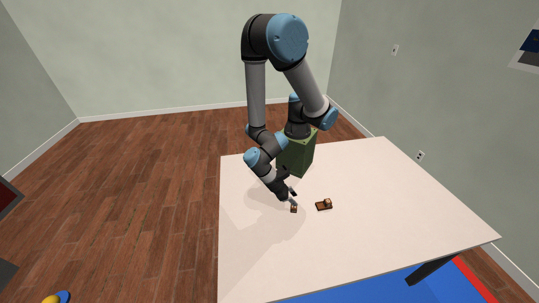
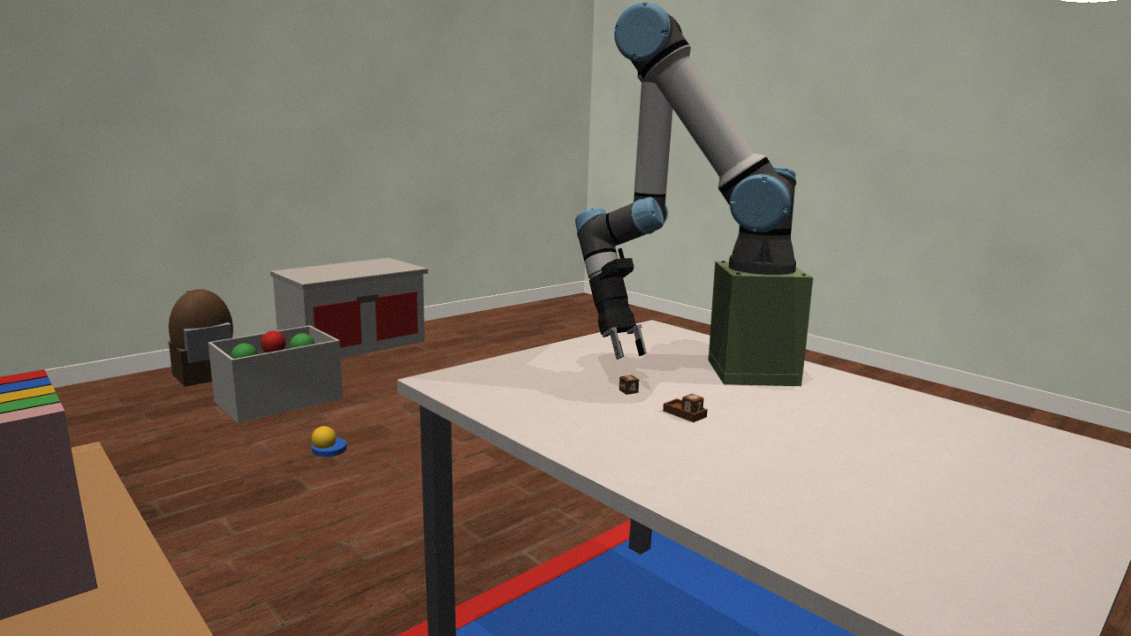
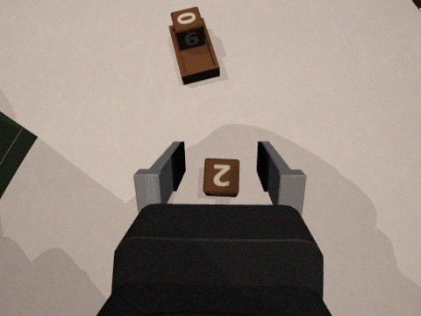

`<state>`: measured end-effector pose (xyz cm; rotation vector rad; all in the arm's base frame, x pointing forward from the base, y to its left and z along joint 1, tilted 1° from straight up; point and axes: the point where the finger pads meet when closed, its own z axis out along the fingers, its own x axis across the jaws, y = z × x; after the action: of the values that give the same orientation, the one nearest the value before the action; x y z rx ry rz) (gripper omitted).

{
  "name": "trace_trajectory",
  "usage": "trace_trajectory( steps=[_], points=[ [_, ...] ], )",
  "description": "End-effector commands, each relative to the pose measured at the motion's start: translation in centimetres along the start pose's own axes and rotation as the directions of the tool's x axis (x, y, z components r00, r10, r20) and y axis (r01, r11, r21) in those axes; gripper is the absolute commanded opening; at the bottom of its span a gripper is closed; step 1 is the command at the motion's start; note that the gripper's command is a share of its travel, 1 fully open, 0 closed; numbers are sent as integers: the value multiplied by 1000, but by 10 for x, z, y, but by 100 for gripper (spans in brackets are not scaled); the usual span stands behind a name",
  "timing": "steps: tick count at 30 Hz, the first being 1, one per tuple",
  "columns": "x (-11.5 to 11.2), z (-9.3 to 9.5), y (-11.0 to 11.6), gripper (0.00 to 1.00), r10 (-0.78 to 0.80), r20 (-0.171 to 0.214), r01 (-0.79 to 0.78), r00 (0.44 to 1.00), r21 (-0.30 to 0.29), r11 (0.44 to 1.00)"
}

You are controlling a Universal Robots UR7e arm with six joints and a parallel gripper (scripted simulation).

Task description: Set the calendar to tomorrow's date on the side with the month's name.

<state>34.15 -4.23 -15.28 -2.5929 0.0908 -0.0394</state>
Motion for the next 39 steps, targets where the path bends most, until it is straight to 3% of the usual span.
trace_trajectory(
  steps=[1,9,21,32,39],
  points=[
    [0,0,0,100,3,-3,-3,1000,-31,1000],
    [-1,1,0,100,2,3,-2,1000,-70,998],
    [0,1,-3,100,3,0,-3,1000,-272,962],
    [-1,2,-3,100,4,1,-4,1000,-295,955],
    [-3,5,-3,100,7,13,-1,1000,-390,921]
  ],
)
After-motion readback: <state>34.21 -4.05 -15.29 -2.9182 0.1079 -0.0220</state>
